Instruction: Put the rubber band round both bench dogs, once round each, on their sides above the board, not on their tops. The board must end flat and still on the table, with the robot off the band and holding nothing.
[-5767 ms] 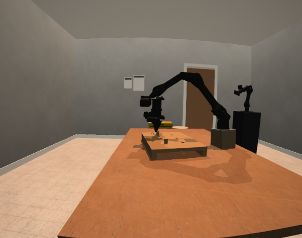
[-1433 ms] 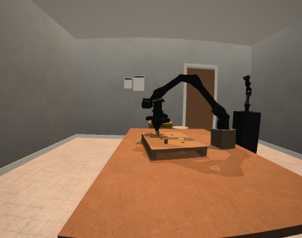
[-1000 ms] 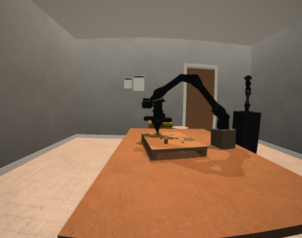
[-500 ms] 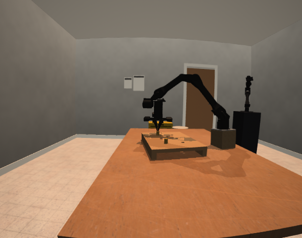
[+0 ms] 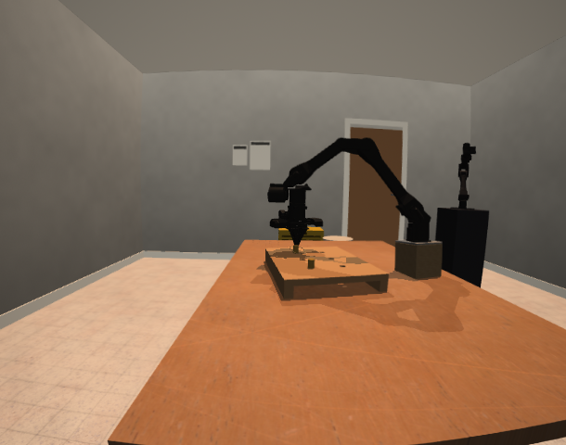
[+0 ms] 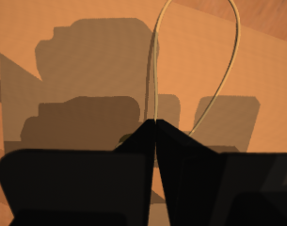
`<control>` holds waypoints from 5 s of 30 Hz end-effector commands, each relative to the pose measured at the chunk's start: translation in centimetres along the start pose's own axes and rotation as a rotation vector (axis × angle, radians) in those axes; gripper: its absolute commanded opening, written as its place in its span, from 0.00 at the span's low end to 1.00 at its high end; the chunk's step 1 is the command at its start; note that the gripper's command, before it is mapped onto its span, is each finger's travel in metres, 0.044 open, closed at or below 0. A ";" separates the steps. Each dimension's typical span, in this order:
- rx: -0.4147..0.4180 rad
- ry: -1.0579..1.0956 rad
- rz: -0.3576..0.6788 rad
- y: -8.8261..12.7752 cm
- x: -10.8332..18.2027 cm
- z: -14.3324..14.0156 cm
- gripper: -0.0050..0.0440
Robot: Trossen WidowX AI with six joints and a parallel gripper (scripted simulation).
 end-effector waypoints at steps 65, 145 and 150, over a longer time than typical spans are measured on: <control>0.005 2.064 -0.046 1.3 1.8 -1.0 0.00; -0.009 1.374 -0.028 0.5 7.0 3.4 0.00; -0.008 1.330 -0.025 0.4 7.3 3.7 0.00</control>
Point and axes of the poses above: the point midway between the two fingers, 35 mm back from their tips, its own y axis back along the fingers, its own z axis across the jaws, x = y × z, the point moved 4 cm from there along y, back along the fingers, and after that the axes turned 3 degrees about y, right-handed, at the moved point
